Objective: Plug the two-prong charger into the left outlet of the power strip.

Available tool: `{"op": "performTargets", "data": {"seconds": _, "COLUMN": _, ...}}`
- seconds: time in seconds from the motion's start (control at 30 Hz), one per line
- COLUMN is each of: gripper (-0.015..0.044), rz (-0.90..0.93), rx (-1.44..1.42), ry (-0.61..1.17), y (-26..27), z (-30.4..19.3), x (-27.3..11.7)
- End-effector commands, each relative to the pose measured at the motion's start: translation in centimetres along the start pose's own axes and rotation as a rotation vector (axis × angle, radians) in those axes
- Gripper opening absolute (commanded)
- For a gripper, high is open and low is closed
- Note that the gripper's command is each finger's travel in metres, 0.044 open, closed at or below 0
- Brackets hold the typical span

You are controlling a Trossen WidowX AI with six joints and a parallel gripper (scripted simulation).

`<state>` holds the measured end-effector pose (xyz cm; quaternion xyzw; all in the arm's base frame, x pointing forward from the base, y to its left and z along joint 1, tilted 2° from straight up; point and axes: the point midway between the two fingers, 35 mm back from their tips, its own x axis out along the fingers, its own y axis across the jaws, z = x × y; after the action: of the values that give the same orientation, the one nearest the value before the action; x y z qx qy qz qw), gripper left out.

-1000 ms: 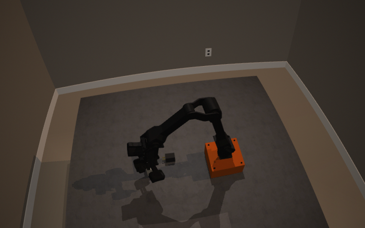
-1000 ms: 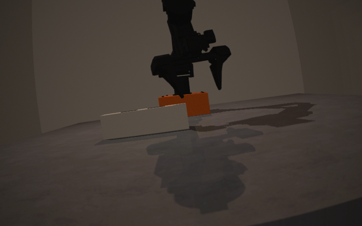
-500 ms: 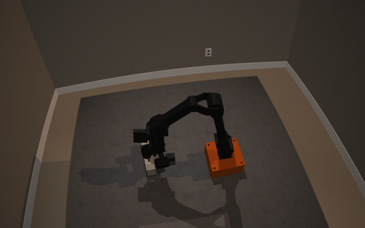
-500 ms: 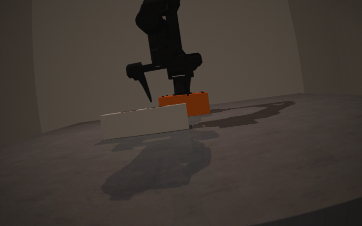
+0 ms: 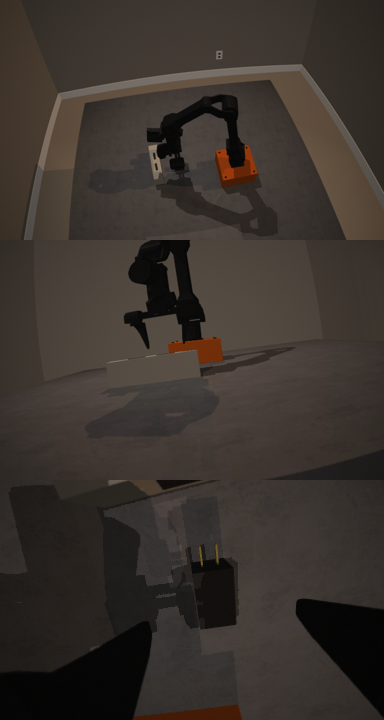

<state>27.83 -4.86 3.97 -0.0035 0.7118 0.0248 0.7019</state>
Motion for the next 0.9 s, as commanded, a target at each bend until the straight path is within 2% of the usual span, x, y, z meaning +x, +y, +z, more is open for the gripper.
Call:
{"op": "performTargets", "data": {"seconds": 0.0, "gripper": 0.044, "rz": -0.002, "rx": 0.003, "ry": 0.015, "y": -0.1, "z": -0.4, "x": 0.5}}
{"op": "performTargets", "data": {"seconds": 0.87, "gripper": 0.044, "rz": -0.002, "rx": 0.003, "ry": 0.015, "y": -0.1, "z": -0.2, "x": 4.4}}
